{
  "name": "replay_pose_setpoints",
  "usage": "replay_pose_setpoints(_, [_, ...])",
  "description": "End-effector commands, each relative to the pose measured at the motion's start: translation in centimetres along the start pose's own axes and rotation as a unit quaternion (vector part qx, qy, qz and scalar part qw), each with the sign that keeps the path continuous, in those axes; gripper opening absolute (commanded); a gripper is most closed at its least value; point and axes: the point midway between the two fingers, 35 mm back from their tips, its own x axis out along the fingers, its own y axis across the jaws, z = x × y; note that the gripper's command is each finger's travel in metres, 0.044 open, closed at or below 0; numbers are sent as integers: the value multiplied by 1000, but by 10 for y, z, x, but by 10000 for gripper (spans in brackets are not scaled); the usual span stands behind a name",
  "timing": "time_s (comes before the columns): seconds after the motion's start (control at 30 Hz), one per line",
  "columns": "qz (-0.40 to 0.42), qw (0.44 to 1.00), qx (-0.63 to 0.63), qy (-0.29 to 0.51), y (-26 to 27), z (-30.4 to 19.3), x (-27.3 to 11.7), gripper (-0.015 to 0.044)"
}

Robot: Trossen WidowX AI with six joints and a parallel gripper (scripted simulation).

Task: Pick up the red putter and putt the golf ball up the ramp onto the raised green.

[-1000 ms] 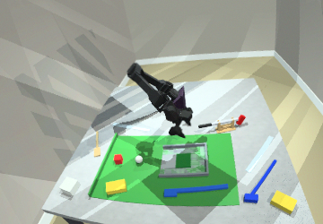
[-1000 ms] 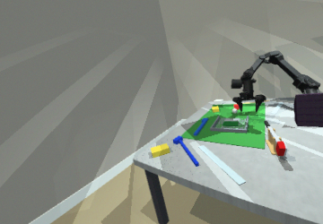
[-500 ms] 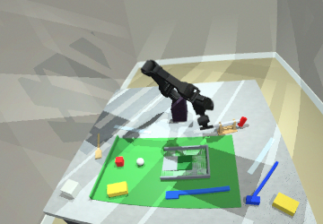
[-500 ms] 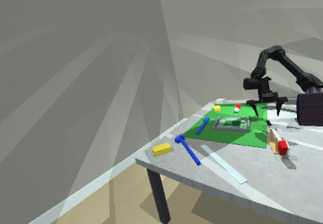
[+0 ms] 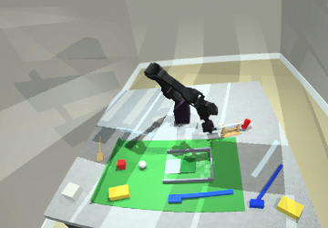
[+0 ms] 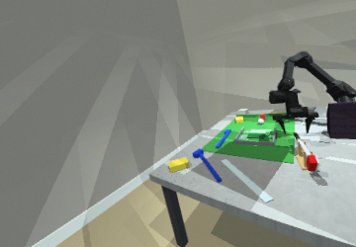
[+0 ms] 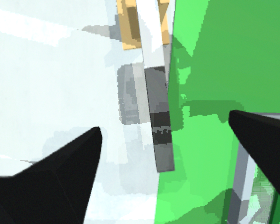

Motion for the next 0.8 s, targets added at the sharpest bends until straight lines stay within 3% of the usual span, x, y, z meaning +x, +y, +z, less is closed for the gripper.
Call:
replay_pose_setpoints(0.0, [2,1000,-2,5,2,-6,17,440])
replay_pose_setpoints(0.77, [3,1000,-2,6,2,-14,45,440])
